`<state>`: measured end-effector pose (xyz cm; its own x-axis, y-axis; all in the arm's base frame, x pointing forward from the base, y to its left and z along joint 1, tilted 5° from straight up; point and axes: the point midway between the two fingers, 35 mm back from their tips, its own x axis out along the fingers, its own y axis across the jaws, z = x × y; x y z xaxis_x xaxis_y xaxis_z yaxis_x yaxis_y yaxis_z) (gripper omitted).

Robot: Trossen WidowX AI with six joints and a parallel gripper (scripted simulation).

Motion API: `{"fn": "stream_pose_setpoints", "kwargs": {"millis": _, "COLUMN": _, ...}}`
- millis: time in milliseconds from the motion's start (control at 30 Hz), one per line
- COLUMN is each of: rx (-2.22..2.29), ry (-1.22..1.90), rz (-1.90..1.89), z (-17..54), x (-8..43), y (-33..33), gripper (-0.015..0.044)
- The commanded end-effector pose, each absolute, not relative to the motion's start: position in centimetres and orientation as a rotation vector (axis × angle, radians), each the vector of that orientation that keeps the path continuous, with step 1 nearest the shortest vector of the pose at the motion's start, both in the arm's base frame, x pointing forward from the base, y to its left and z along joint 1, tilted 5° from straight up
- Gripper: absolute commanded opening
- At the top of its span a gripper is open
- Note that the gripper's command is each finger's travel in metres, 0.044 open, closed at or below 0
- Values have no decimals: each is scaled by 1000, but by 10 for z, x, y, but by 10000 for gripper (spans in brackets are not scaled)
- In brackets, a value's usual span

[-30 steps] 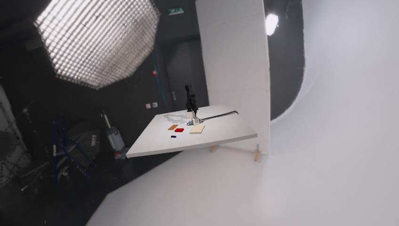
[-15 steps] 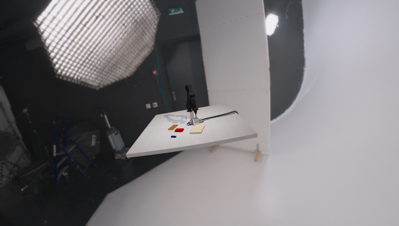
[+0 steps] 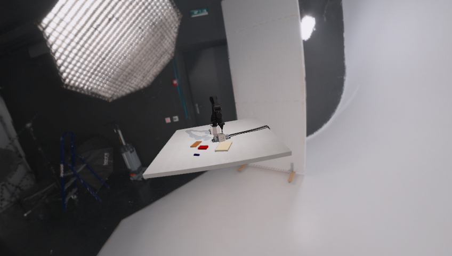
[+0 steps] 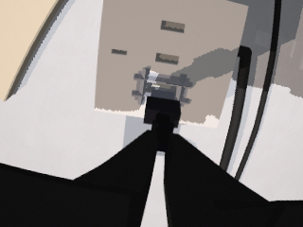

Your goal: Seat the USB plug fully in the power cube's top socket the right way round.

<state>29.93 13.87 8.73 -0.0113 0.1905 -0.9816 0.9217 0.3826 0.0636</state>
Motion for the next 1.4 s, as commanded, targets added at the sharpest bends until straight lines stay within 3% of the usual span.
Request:
{"fn": "stream_pose_setpoints", "kwargs": {"millis": 0, "rx": 1050, "ry": 1493, "rz": -791, "z": 86, "x": 299, "y": 139, "gripper": 0}}
{"fn": "stream_pose_setpoints", "kwargs": {"millis": 1367, "rx": 1050, "ry": 1493, "rz": -791, "z": 81, "x": 299, "y": 140, "gripper": 0}}
